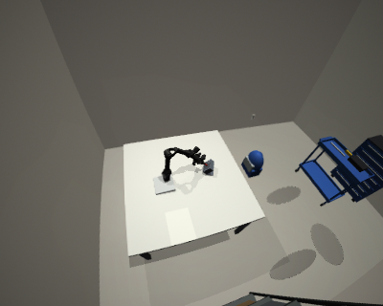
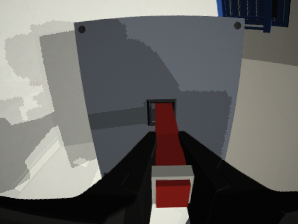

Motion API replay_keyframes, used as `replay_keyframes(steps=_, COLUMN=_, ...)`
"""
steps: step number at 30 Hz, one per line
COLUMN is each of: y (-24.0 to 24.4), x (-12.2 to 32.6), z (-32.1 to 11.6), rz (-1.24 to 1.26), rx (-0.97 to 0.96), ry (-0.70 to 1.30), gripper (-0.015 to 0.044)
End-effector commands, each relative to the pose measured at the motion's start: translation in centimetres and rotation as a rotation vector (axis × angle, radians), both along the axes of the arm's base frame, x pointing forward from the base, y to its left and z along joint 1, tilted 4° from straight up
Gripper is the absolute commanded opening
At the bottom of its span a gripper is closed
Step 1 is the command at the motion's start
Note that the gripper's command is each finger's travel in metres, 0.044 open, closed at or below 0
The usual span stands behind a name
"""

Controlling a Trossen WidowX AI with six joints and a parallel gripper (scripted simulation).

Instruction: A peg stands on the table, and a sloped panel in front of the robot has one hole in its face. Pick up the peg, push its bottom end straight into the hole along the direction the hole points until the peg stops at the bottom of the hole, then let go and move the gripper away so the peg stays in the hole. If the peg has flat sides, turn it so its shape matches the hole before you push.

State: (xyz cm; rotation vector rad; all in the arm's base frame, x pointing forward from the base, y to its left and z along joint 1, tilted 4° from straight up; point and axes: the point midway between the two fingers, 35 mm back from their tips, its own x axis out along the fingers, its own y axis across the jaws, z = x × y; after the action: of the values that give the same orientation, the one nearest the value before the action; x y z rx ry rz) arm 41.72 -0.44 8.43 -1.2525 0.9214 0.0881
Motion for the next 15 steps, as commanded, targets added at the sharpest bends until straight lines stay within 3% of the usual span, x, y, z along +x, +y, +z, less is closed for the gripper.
replay_keyframes(steps=1, y=0.01, x=0.32, z=-0.23, rz=0.007, rx=0.0, ry=0.003, gripper=0.0)
replay_keyframes(steps=15, y=-0.31, x=0.81, z=-0.67, rz=0.007, rx=0.0, ry=0.003, gripper=0.0)
